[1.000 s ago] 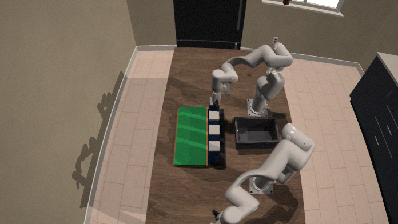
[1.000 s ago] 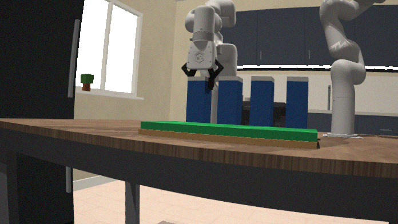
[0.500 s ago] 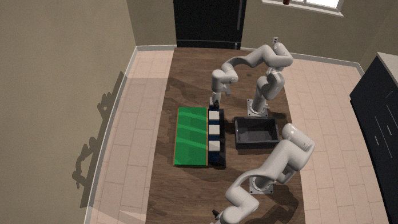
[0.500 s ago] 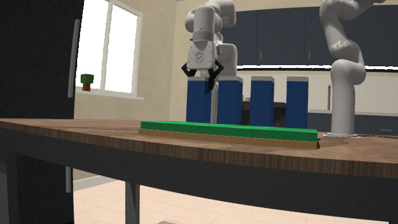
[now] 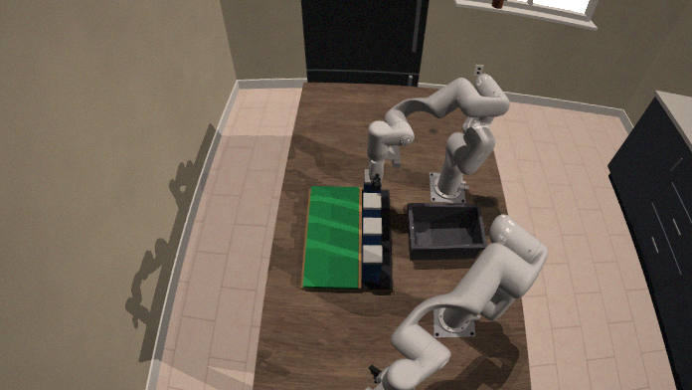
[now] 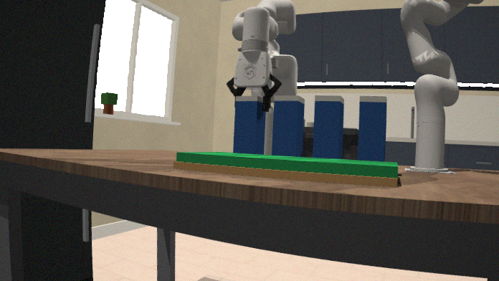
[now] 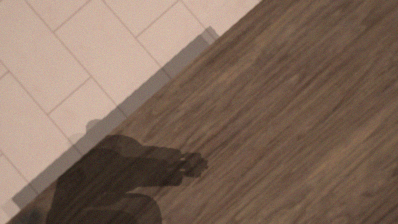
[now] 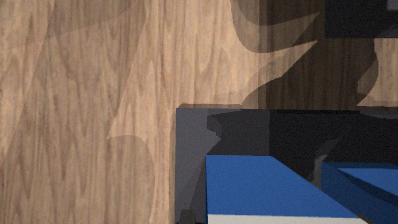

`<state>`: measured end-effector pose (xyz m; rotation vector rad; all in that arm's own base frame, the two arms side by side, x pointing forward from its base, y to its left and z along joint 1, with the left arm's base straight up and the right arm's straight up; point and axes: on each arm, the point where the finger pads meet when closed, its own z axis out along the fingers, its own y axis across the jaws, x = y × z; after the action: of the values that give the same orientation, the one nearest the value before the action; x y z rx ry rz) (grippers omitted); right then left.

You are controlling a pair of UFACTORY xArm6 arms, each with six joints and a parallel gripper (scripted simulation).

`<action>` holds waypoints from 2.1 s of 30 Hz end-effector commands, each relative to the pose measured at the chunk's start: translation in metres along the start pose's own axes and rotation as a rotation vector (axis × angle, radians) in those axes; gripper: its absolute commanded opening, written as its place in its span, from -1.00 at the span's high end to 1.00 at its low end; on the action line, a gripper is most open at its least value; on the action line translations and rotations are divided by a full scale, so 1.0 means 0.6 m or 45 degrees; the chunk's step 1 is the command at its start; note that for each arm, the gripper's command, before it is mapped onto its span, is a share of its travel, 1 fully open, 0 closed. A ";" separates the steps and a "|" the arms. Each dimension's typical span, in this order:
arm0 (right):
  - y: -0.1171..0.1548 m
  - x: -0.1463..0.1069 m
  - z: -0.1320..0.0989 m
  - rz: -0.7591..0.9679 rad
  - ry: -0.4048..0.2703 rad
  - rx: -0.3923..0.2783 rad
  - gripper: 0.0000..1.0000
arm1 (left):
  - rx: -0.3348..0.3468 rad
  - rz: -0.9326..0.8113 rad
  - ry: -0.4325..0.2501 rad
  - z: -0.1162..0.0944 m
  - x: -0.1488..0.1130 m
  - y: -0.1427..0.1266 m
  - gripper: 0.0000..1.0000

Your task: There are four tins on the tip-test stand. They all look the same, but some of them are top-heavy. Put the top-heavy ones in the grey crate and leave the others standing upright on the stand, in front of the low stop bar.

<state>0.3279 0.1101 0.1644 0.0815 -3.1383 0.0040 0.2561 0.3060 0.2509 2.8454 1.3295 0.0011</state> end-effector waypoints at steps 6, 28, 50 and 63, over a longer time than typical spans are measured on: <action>0.001 -0.002 -0.003 0.000 -0.006 -0.002 -1.00 | 0.000 0.000 0.005 -0.003 0.001 0.000 -1.00; 0.001 -0.002 -0.003 0.000 -0.006 -0.002 -1.00 | 0.000 0.000 0.005 -0.003 0.001 0.000 -1.00; 0.001 -0.002 -0.011 0.000 -0.006 -0.002 -1.00 | 0.000 0.000 0.005 -0.003 0.001 0.000 -1.00; 0.001 -0.002 -0.077 -0.001 -0.006 -0.002 -1.00 | 0.000 0.000 0.005 -0.003 0.001 0.000 -1.00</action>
<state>0.3282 0.1105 0.2001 0.0826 -3.1396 0.0033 0.2561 0.3060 0.2509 2.8454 1.3295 0.0011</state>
